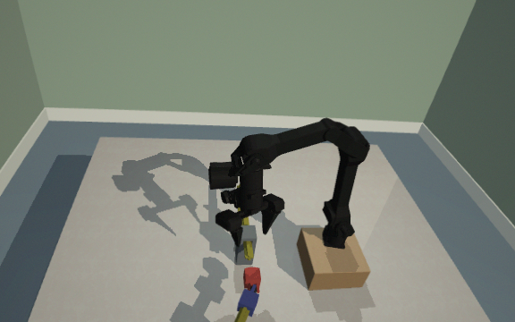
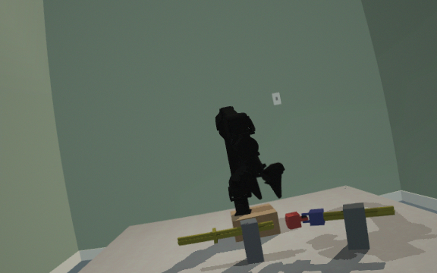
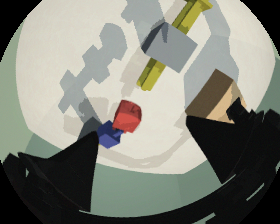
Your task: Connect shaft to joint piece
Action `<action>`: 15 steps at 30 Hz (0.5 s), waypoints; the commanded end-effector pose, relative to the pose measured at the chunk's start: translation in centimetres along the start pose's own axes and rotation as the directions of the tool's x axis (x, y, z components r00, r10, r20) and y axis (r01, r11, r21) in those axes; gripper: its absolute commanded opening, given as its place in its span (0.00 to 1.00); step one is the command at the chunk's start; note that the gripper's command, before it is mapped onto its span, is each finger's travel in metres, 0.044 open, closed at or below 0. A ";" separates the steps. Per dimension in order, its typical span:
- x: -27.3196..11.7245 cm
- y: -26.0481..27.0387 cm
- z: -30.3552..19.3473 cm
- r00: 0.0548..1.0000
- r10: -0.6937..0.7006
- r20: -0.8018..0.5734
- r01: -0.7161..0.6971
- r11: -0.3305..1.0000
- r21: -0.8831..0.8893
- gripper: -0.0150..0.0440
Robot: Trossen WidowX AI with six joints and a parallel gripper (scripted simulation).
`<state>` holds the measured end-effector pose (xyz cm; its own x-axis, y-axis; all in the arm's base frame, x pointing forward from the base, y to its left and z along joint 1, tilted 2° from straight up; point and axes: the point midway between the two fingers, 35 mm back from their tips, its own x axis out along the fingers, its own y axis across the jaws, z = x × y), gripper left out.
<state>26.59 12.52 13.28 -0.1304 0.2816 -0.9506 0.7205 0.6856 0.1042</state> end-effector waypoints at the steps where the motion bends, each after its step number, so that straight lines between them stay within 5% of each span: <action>1: 0.1 -0.6 0.5 0.999 0.034 -0.032 -0.030 0.992 0.120 1.00; 15: 0.5 -2.3 2.7 0.979 0.163 -0.123 -0.074 0.847 0.527 1.00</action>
<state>26.87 9.61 11.84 -0.1055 0.4430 -0.8903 0.9615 0.2737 0.0222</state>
